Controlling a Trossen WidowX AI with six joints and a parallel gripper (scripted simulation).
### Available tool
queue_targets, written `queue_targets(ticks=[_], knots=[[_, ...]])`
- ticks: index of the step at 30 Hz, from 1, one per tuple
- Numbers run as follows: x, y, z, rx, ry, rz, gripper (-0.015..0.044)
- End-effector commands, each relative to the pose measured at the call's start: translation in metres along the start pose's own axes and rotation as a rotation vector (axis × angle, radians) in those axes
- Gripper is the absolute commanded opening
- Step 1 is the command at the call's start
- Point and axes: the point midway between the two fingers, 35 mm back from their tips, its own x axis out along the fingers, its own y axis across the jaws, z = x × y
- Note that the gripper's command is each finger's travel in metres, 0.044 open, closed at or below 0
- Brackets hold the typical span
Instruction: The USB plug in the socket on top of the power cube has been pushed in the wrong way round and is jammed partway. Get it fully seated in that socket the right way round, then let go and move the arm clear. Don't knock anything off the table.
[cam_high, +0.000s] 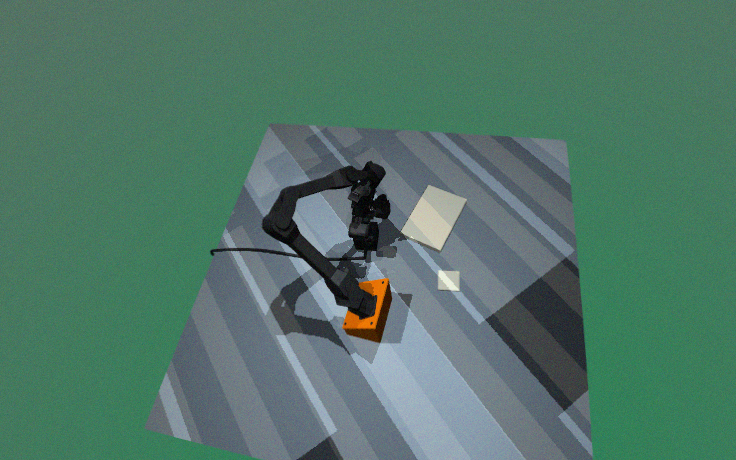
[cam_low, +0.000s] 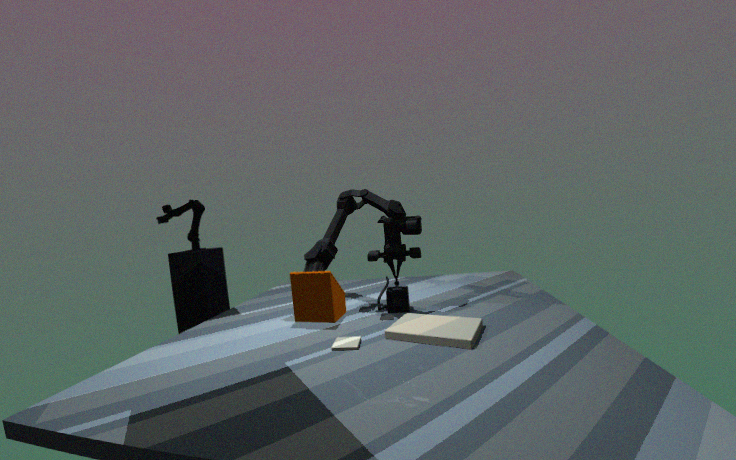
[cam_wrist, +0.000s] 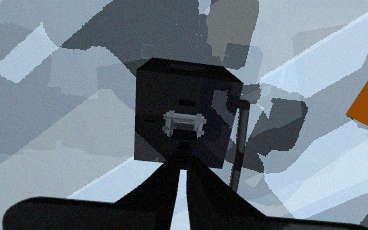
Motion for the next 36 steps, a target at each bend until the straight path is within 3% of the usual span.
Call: queue_targets(ticks=[1, 36], knots=[[0.0010, 0.0000, -0.0003, 0.004, 0.005, 0.002, 0.0000], [0.0052, 0.0000, 0.0001, 0.004, 0.005, 0.002, 0.0000]])
